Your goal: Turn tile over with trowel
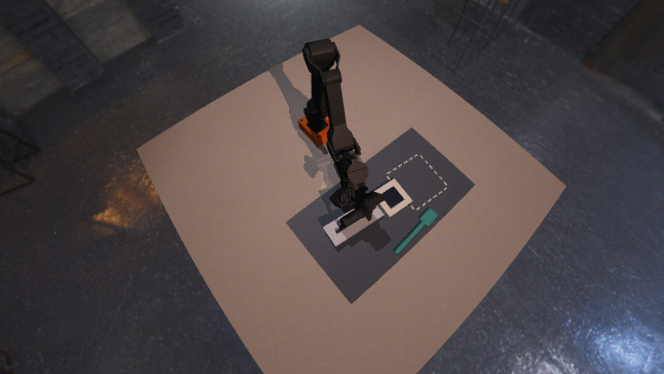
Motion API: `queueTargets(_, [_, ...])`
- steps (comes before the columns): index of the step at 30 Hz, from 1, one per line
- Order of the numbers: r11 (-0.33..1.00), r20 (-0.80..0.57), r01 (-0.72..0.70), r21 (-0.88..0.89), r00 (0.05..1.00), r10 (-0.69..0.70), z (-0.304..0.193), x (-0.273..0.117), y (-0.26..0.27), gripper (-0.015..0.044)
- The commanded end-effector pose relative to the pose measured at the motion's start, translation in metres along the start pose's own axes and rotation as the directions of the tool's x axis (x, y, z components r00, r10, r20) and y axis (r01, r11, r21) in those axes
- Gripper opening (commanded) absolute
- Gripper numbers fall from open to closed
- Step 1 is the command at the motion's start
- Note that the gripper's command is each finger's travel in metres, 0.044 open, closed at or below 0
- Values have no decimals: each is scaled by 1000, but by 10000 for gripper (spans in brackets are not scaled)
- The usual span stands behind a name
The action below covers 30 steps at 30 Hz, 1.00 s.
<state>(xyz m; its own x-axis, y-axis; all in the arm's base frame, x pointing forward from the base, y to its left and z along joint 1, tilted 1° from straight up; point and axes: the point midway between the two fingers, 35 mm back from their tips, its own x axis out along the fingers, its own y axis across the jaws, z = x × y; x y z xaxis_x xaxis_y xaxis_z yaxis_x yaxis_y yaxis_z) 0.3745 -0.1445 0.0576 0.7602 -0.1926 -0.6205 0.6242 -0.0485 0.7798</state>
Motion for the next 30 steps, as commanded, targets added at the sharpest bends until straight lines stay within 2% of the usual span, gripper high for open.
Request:
queueTargets(1, [1000,5,-1,-5,1000,1,0,4,-5,0])
queueTargets(30, [1000,3,1,-2,1000,-1,-36,6,-7,0])
